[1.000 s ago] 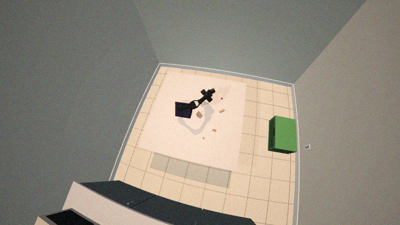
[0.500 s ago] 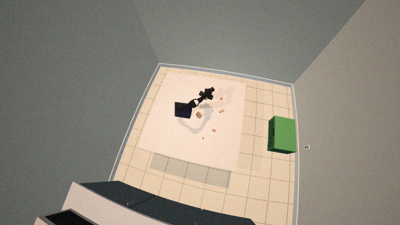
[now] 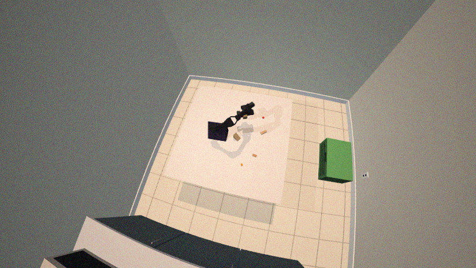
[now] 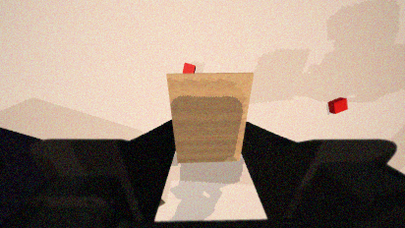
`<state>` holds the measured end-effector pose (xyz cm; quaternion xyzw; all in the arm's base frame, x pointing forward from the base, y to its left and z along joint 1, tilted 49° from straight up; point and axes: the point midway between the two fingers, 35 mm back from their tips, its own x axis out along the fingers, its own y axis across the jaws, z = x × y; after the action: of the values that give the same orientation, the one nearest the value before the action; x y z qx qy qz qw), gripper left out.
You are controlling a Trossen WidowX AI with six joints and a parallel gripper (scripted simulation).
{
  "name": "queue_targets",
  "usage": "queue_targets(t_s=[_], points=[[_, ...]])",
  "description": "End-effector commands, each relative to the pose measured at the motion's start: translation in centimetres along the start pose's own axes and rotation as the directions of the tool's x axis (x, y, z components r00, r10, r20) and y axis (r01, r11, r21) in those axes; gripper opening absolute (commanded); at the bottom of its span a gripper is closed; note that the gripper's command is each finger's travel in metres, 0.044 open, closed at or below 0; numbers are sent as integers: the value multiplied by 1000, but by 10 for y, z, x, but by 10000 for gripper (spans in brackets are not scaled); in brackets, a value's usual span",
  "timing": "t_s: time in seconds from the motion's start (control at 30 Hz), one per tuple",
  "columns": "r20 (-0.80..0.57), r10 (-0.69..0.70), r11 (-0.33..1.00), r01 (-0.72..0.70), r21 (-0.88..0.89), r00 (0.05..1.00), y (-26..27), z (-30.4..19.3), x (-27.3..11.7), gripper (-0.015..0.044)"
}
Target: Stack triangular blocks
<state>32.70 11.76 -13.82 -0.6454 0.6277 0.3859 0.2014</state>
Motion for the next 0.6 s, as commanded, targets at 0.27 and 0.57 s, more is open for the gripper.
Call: queue_targets(t_s=[0.27, 0.57], points=[[-78, -26, 924, -6, -383, 997, -3, 3, -6, 0], [-133, -42, 780, -50, -623, 990, -4, 4, -9, 0]])
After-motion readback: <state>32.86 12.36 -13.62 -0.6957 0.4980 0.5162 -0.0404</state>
